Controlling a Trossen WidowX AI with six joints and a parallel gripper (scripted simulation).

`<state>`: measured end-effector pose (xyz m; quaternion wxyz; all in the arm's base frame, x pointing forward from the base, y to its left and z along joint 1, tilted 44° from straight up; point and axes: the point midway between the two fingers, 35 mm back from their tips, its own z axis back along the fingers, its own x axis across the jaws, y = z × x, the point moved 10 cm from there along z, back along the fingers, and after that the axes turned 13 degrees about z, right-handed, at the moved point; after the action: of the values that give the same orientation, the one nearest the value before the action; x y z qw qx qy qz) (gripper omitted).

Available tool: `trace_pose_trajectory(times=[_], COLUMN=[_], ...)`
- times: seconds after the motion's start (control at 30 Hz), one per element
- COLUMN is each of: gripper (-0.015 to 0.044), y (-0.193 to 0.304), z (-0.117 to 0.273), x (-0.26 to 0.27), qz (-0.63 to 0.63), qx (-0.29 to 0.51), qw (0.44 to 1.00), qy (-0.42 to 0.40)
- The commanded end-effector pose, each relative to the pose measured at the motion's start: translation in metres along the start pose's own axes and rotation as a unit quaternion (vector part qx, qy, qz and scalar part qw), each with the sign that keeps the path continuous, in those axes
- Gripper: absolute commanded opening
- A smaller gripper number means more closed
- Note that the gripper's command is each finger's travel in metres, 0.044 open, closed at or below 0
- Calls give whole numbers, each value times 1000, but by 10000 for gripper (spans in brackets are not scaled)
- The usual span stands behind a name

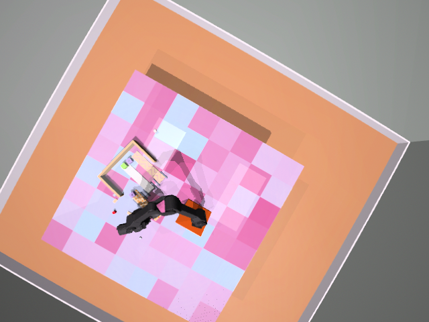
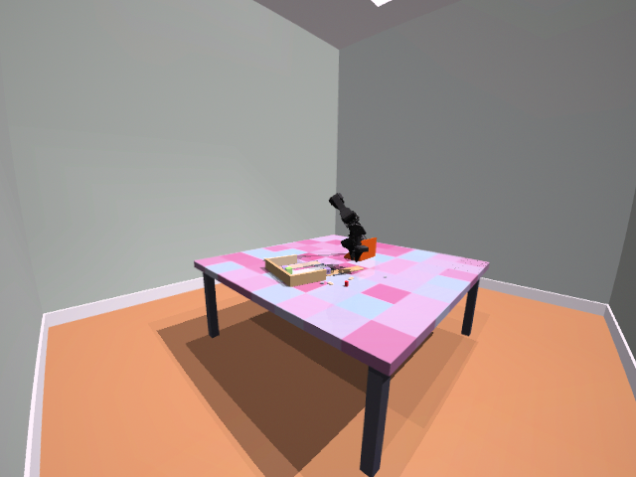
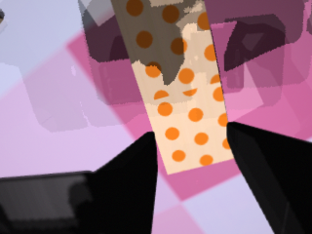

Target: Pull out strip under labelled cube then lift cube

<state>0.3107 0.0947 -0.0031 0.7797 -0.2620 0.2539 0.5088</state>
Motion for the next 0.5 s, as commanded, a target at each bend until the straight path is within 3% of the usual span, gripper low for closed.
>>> trace_pose_trajectory(times=[0.0, 0.2, 0.47], gripper=[289, 440, 440], y=[-15, -36, -66], z=[2, 5, 8], x=[-1, -2, -3], qz=[-12, -13, -13], qx=[-2, -3, -3], qw=[1000, 1000, 1000], qy=[1, 2, 2])
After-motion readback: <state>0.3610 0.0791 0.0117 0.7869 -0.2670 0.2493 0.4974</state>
